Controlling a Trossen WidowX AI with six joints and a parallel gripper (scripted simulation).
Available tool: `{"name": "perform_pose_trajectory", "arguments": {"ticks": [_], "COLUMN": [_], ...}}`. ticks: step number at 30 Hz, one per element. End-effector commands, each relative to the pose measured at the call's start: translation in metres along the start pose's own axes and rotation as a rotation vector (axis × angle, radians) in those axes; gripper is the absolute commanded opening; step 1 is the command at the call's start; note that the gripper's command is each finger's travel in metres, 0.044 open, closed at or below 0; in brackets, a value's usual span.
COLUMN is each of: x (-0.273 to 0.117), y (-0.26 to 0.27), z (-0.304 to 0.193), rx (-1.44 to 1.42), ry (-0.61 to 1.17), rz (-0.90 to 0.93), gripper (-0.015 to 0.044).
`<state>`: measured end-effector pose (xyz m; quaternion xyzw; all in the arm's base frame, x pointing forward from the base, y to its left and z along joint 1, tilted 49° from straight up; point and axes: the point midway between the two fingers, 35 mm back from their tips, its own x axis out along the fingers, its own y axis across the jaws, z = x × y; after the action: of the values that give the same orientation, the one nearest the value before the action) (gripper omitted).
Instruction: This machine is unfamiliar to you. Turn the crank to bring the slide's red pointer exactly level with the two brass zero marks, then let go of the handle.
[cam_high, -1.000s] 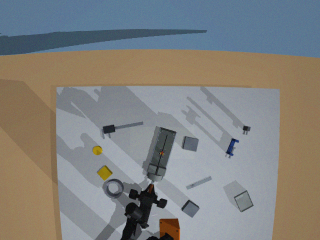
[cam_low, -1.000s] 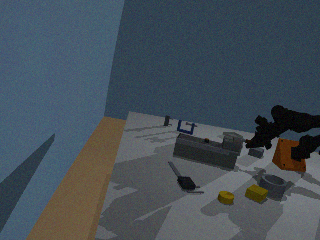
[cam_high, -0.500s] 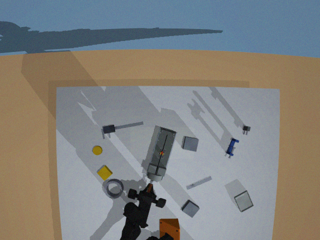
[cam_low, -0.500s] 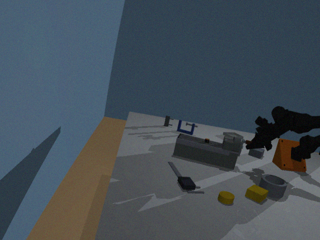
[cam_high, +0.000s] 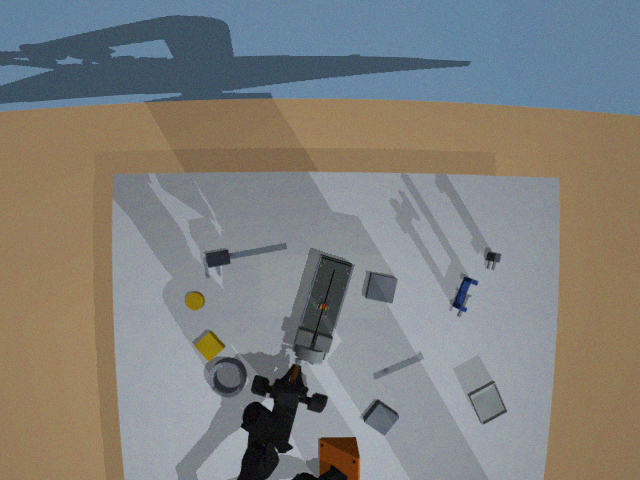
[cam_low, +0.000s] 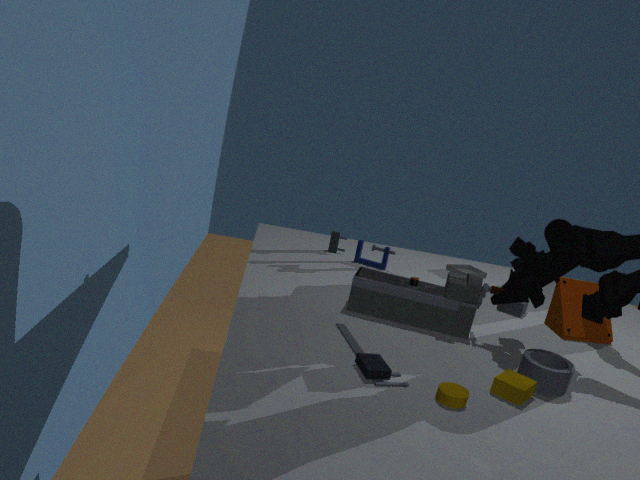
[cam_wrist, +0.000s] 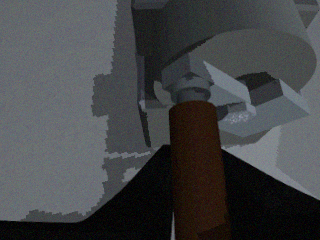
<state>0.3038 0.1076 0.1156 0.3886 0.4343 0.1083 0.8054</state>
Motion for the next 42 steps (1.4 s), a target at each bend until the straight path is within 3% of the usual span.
{"name": "perform_pose_trajectory", "arguments": {"ticks": [1,31,42], "x": [0.0052,0.0089,0.0089], "y": [0.0064,0.0065,0.0065], "z": [-0.0052,-0.009,-0.009], "rx": [-0.008,-0.007,-0.007], "ry": [0.006,0.005,0.005], "rz": [0.009,0.008,0.008], "gripper": [0.0,0.0,0.0289]}}
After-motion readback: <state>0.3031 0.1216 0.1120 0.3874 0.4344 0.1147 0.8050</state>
